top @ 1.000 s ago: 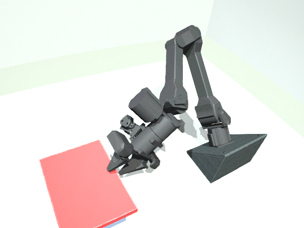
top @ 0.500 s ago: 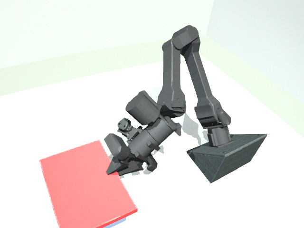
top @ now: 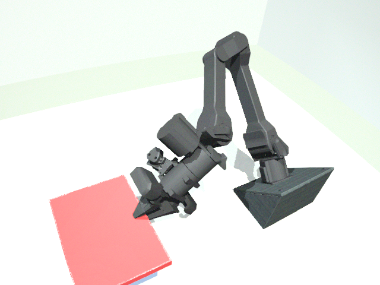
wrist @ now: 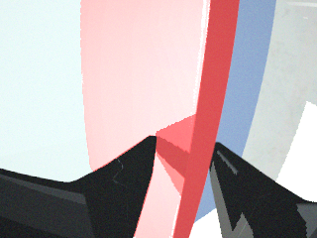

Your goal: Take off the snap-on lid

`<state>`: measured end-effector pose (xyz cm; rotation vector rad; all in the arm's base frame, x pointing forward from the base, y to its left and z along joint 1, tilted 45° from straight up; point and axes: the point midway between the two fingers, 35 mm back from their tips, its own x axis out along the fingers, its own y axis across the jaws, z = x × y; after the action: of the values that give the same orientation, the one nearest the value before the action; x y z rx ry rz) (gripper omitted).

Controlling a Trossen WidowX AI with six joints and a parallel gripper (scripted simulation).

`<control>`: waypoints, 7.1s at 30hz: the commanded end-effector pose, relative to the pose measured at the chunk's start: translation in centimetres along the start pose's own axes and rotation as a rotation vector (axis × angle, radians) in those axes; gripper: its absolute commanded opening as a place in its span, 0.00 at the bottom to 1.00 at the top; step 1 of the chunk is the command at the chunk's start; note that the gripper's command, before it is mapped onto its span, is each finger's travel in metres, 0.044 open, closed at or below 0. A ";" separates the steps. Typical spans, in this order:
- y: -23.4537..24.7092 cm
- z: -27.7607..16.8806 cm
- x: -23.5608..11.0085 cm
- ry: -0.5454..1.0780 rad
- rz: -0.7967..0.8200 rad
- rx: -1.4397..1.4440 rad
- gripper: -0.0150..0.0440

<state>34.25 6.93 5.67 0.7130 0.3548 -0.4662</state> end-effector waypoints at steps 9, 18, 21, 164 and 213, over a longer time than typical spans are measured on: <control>0.2 0.0 -0.2 0.000 0.000 0.000 0.25; 0.3 0.0 -0.3 0.000 0.000 0.000 0.25; 0.4 0.0 -0.4 0.000 0.000 0.000 0.25; 1.5 0.0 -0.5 0.002 -0.001 -0.001 0.25; 6.6 0.0 -2.9 0.004 0.002 0.000 0.25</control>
<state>34.98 11.45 10.05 0.7093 0.3637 -0.4700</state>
